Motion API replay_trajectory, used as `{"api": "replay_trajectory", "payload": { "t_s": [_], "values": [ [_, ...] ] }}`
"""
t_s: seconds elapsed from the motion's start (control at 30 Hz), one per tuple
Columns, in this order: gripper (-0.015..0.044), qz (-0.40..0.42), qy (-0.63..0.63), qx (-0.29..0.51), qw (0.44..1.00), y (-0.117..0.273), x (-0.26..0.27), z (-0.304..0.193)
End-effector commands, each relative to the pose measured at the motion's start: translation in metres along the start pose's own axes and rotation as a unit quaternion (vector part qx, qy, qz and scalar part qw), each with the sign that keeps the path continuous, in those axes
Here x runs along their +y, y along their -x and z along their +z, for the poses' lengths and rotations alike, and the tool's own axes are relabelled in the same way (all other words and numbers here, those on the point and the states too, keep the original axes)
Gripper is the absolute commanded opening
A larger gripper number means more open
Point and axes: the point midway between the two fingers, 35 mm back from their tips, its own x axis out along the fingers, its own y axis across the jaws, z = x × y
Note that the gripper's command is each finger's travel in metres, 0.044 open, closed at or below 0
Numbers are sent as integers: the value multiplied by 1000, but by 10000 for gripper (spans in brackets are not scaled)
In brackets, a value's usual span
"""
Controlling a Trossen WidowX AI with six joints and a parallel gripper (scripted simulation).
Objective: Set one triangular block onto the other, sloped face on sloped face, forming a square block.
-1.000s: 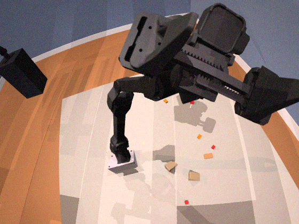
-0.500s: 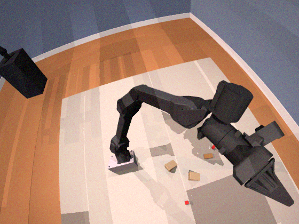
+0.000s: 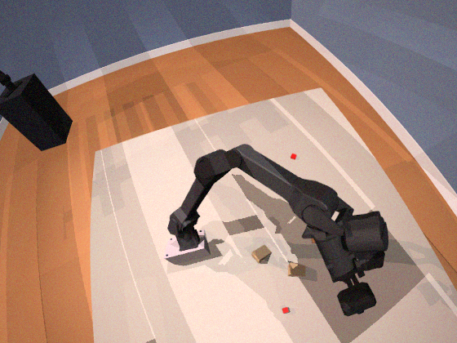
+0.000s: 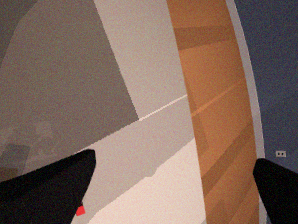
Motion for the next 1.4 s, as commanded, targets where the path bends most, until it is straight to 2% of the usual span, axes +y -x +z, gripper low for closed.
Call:
{"api": "replay_trajectory", "payload": {
  "t_s": [0.0,0.23,0.33,1.37],
  "values": [
    [440,102,-17,59,993,-19,51,-28],
    [440,281,-74,182,939,-23,145,-81],
    [440,331,-101,223,911,-17,172,-95],
    [440,334,-103,225,909,-47,195,-107]
  ]
}}
